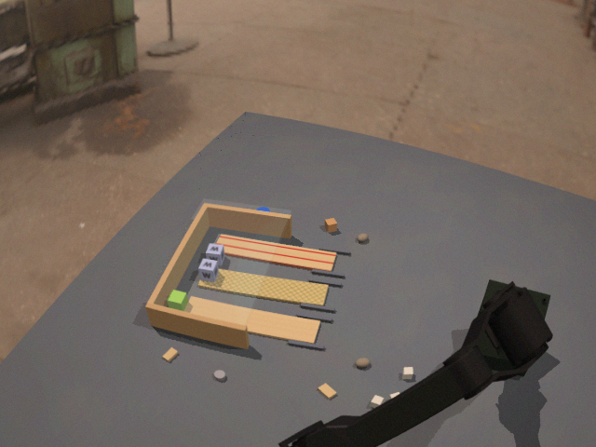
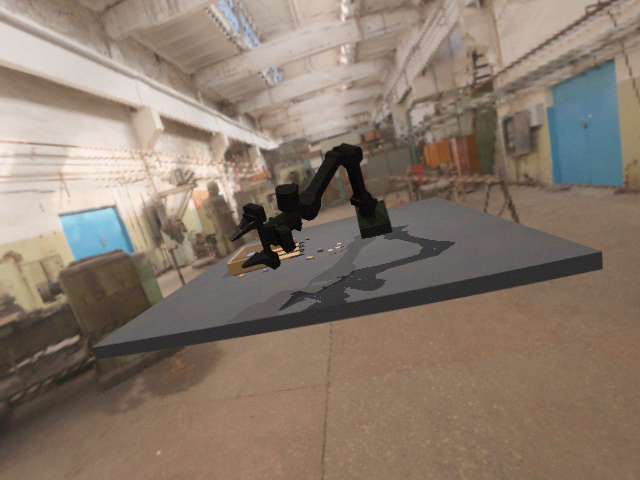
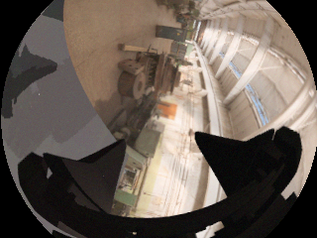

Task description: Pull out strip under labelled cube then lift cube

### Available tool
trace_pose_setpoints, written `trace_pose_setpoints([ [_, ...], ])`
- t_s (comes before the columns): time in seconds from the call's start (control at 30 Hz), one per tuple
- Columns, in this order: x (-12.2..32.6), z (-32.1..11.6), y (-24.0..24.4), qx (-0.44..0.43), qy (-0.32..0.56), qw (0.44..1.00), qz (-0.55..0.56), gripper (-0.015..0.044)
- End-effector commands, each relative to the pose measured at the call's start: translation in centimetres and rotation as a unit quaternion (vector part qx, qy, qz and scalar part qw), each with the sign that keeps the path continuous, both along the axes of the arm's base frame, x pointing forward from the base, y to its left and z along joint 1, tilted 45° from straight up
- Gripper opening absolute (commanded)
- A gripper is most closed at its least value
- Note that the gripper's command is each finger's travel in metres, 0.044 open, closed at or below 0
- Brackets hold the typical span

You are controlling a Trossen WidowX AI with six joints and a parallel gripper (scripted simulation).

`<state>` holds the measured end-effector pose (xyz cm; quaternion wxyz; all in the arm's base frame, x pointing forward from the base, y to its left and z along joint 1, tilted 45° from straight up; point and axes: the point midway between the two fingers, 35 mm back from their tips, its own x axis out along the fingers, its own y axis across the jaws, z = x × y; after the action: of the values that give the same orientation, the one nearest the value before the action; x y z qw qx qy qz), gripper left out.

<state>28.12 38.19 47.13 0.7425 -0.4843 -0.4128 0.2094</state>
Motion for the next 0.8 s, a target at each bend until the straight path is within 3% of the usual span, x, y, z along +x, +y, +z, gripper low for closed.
trace_pose_setpoints([
  [0.0,3.5,-3.3,-2.3,-0.014,0.055,0.998,-0.005,0.04],
  [0.3,11.1,-12.5,-10.7,-0.023,0.225,0.974,-0.028,0.04],
  [0.47,13.1,-16.9,-15.5,-0.012,0.311,0.949,-0.046,0.04],
  [0.77,14.2,-26.1,-27.6,0.125,0.529,0.836,-0.078,0.04],
])
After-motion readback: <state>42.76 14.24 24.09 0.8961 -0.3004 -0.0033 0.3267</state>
